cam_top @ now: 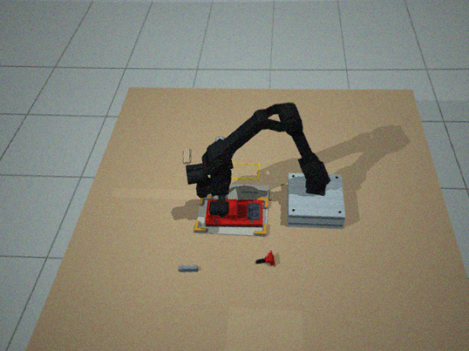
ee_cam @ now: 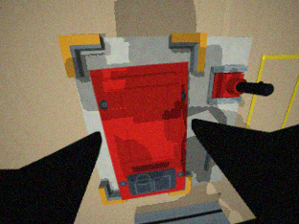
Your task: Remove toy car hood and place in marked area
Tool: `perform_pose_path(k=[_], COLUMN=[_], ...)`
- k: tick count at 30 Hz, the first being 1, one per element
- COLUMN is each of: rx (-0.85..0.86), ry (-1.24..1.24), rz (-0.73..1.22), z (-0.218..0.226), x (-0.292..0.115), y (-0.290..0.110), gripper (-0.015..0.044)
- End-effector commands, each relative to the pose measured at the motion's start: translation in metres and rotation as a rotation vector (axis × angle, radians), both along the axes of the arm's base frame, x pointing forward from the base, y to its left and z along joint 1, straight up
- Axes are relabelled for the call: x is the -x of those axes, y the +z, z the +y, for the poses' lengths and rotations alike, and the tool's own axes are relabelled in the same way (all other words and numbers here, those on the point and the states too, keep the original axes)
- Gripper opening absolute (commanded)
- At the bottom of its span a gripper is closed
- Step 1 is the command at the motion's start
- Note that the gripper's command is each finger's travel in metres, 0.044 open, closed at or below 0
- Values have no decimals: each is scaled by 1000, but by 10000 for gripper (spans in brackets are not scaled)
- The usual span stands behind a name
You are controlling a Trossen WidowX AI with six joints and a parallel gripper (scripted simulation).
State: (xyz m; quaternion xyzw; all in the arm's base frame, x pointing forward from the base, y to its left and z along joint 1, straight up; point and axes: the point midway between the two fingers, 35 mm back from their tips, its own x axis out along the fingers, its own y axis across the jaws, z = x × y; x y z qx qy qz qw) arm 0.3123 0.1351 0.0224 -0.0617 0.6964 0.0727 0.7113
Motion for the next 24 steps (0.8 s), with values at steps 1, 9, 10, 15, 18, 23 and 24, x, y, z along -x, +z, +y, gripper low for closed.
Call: perform_pose_path(k=[1,9,10,15,18,23,24], rx=[4,4,4,4,4,4,4], ry=[-4,-4,-4,-4,-4,-4,-4], rz=[0,0,0,0,0,0,0], z=[0,0,0,0,0,0,0], x=[0,0,-1,-1,-1,-1,-1], y=[-3,-7,-7,-10,-11,-14,-14], gripper=[440,440,440,440,440,440,440])
